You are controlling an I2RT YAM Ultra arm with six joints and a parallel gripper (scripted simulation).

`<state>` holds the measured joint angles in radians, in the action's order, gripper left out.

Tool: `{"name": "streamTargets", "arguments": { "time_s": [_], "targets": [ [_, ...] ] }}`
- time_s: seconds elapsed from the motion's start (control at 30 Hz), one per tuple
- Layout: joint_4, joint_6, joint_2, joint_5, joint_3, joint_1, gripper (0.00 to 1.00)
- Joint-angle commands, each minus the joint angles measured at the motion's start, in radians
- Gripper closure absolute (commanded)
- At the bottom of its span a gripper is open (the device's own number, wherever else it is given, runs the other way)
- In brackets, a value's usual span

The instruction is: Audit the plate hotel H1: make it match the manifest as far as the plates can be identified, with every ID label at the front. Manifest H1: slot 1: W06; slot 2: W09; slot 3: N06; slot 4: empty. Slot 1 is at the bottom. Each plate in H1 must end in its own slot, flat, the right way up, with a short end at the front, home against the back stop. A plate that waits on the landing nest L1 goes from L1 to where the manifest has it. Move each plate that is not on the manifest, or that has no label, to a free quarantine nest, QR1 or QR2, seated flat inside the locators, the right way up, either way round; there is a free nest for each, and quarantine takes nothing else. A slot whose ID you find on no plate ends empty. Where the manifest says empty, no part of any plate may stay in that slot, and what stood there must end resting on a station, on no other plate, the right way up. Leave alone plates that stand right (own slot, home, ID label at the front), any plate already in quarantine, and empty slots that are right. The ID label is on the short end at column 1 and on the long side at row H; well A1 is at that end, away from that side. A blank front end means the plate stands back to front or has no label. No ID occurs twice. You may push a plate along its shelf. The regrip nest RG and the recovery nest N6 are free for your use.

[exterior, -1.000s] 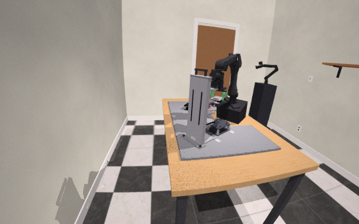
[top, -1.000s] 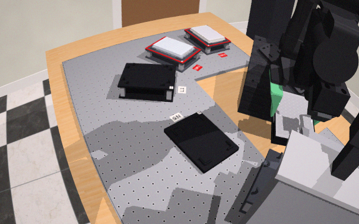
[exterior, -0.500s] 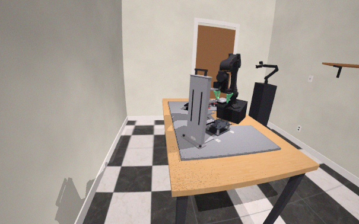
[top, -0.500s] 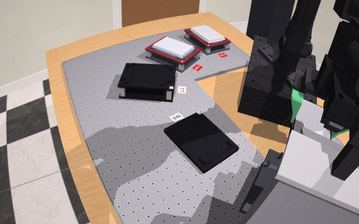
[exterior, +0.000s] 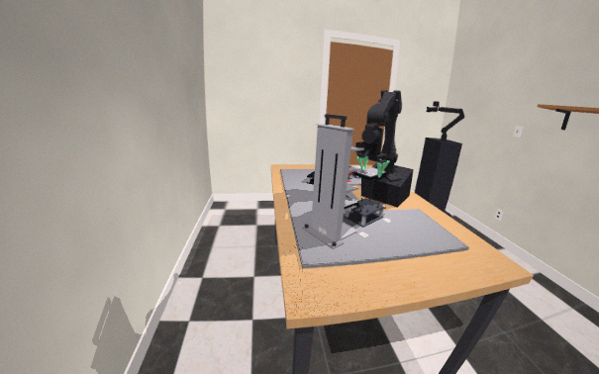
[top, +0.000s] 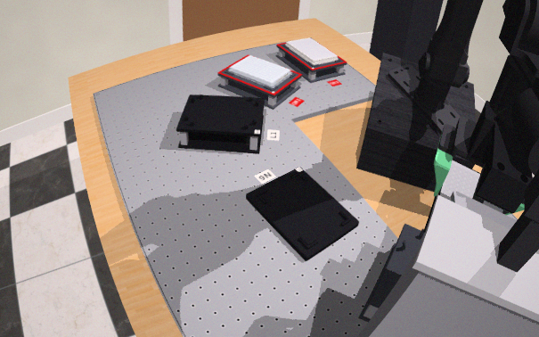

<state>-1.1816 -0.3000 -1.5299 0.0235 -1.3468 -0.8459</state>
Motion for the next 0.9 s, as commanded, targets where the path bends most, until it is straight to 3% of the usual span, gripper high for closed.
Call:
{"name": "streamTargets", "arguments": {
  "time_s": [0.0, 0.23, 0.27, 0.33, 0.73, 0.87],
  "targets": [
    [0.062, -0.001, -0.016, 0.011, 0.029, 0.01, 0.14],
    [0.113, 0.004, -0.029, 0.01, 0.063, 0.01, 0.14],
    [0.123, 0.005, 0.001, 0.01, 0.065, 0.011, 0.14],
    [0.143, 0.006, -0.042, 0.01, 0.083, 0.013, 0.14],
    [0.265, 0.009, -0.088, 0.007, 0.159, 0.012, 0.14],
    [0.285, 0.009, -0.073, 0.007, 0.17, 0.014, 0.14]
  ]
}}
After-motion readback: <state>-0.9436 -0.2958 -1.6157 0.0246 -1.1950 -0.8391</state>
